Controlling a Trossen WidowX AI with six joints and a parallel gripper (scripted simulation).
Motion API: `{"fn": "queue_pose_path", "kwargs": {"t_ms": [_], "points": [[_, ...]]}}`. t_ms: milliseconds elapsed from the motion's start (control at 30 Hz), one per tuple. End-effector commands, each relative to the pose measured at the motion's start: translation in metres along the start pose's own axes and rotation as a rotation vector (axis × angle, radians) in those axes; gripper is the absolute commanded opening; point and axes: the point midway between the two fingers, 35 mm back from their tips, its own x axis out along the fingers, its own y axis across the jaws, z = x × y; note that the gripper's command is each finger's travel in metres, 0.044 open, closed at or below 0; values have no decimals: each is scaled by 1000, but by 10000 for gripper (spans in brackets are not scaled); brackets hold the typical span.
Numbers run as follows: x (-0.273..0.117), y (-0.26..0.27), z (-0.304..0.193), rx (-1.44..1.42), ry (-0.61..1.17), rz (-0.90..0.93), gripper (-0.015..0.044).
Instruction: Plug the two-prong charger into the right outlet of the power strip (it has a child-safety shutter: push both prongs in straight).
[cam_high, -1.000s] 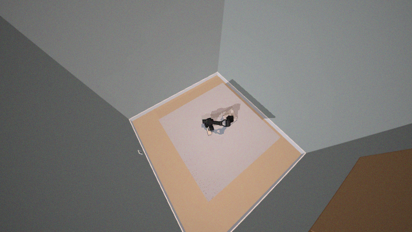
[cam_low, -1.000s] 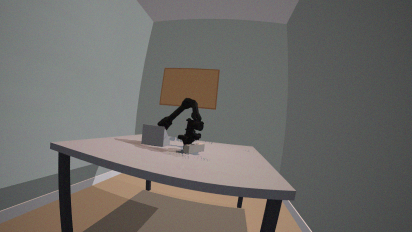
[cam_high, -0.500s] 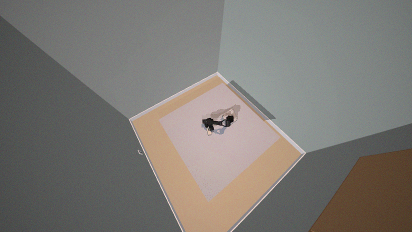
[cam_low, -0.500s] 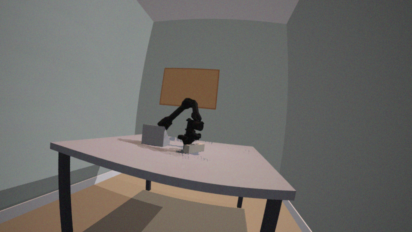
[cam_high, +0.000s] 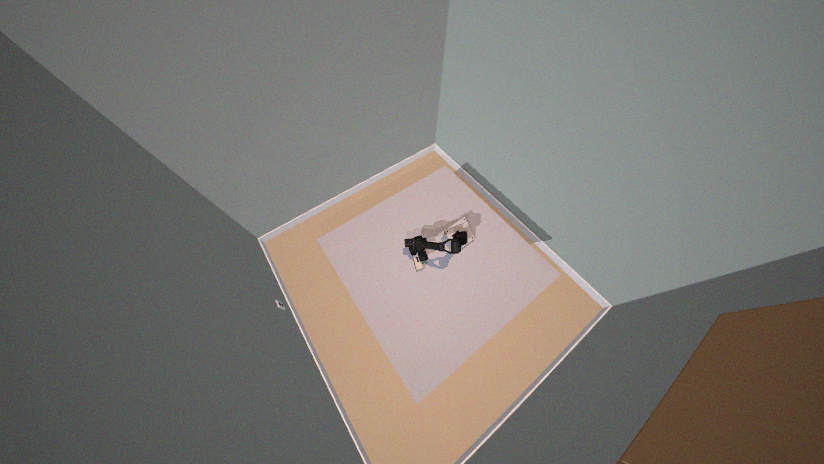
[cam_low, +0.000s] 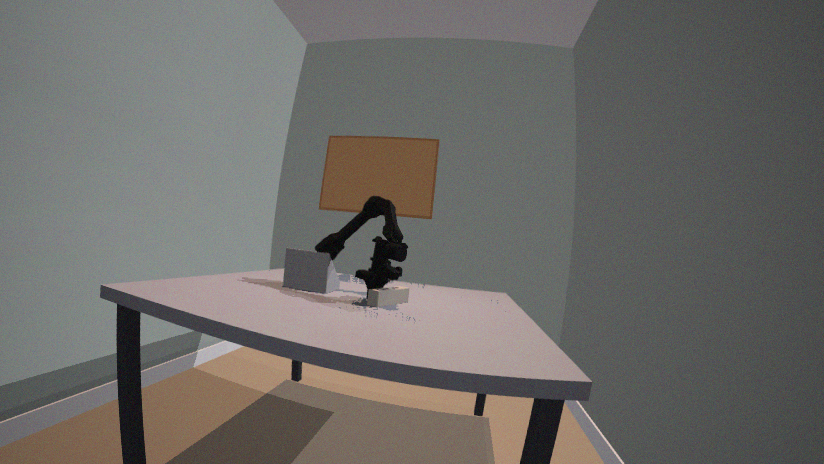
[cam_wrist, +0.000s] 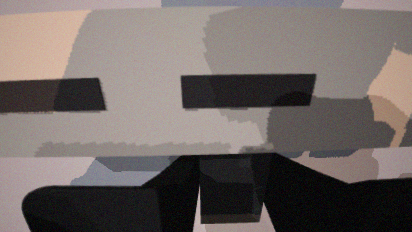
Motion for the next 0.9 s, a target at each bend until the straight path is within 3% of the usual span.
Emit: {"fn": "queue_pose_path", "kwargs": {"t_ms": [0,333,867], "points": [[0,1,8,-13,-23,-2,0],[0,0,0,0,0,0,0],[0,0,0,0,0,0,420]]}}
